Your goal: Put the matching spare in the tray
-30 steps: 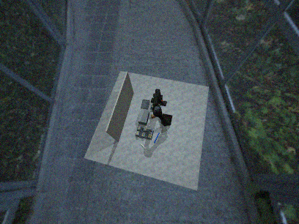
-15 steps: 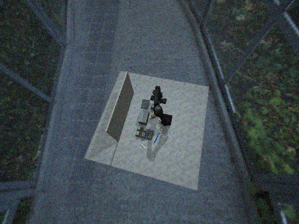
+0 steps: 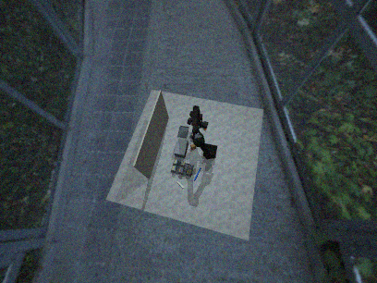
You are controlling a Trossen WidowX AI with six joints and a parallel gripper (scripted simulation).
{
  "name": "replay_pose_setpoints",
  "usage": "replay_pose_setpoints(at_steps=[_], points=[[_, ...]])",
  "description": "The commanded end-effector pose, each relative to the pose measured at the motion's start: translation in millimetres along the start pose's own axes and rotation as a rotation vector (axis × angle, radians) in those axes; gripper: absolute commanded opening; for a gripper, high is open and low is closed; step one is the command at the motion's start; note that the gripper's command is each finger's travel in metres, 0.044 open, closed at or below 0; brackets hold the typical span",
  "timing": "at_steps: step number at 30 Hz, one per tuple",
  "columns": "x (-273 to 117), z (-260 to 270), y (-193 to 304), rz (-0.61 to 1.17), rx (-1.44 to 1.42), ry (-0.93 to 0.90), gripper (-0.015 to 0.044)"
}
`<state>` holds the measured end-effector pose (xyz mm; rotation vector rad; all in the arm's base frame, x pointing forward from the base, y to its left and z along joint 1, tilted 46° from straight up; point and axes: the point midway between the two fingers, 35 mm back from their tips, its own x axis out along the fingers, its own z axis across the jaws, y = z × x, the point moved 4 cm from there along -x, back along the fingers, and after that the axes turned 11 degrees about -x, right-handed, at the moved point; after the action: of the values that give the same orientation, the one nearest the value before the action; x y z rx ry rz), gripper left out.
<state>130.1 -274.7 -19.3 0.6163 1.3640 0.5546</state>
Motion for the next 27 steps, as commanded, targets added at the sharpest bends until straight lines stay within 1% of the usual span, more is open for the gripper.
replay_pose_setpoints(at_steps=[1,11,27], points=[[-2,14,-6,0.001,0.006,-0.002,0.0],[-6,54,-18,-0.003,0.003,-0.004,0.0],[-2,118,-26,-0.003,-0.012,-0.008,0.0]])
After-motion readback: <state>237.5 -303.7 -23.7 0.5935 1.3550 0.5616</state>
